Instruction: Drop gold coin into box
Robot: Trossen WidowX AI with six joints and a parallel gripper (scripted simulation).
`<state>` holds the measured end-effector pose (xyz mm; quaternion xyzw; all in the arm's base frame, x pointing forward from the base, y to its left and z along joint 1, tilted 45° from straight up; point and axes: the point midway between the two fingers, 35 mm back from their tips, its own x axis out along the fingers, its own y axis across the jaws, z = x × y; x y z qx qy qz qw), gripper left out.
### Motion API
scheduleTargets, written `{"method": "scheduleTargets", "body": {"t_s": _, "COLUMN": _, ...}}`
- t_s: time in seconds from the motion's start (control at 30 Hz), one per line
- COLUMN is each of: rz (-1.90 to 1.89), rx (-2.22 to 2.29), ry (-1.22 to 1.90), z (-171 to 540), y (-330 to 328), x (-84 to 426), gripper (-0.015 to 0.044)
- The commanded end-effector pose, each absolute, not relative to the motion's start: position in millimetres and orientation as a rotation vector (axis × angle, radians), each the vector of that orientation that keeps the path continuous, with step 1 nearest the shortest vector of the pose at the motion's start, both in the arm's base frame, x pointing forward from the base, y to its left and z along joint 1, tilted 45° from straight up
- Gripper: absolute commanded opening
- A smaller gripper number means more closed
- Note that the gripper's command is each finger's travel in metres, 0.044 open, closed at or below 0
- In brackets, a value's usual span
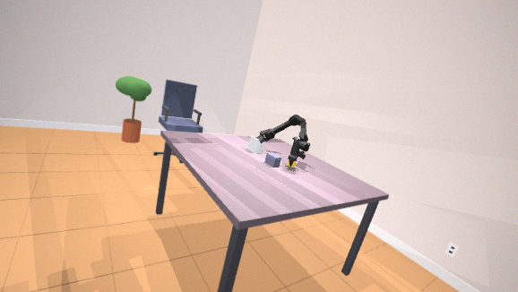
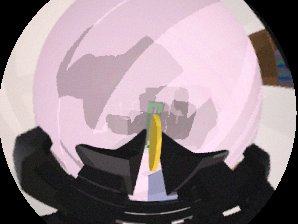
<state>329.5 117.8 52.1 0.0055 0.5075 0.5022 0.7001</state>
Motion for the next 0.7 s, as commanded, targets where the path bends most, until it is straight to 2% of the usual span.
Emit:
{"method": "scheduleTargets", "body": {"t_s": 0.0, "rz": 1.119, "rx": 0.016, "ry": 1.129, "z": 52, "y": 119, "x": 330, "gripper": 0.0000}}
{"method": "scheduleTargets", "body": {"t_s": 0.67, "rz": 1.115, "rx": 0.013, "ry": 1.131, "z": 67, "y": 102, "x": 333, "gripper": 0.0000}}
